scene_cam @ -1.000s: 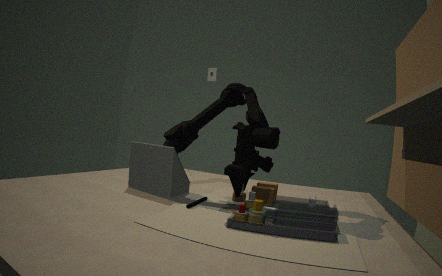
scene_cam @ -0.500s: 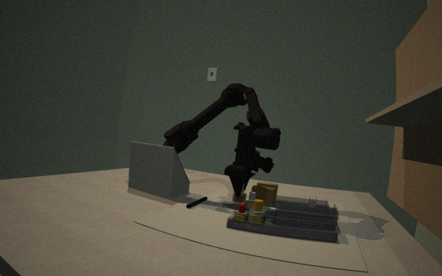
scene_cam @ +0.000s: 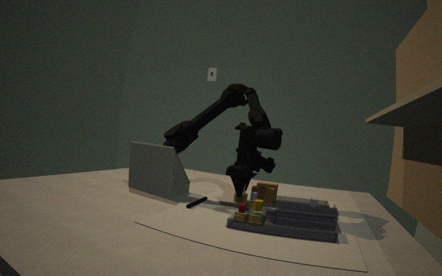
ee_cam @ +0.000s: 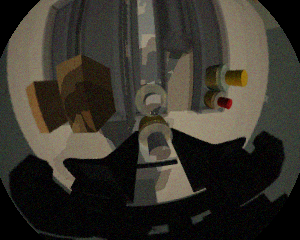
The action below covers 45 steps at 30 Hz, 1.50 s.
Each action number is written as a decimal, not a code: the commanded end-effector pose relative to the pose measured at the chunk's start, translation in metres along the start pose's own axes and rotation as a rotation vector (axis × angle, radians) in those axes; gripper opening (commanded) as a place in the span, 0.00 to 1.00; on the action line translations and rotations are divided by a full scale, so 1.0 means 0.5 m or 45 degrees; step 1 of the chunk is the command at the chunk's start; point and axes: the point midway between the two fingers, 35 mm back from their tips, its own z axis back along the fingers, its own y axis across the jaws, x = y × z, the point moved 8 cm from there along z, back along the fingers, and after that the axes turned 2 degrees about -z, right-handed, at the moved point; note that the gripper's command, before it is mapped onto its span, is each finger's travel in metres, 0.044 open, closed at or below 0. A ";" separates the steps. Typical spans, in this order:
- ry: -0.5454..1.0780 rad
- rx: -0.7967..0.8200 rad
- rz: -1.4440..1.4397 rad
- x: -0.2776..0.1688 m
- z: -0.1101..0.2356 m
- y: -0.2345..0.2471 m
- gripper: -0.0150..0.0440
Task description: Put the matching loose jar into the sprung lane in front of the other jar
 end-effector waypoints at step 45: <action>-0.028 0.001 0.019 0.047 0.008 0.006 0.25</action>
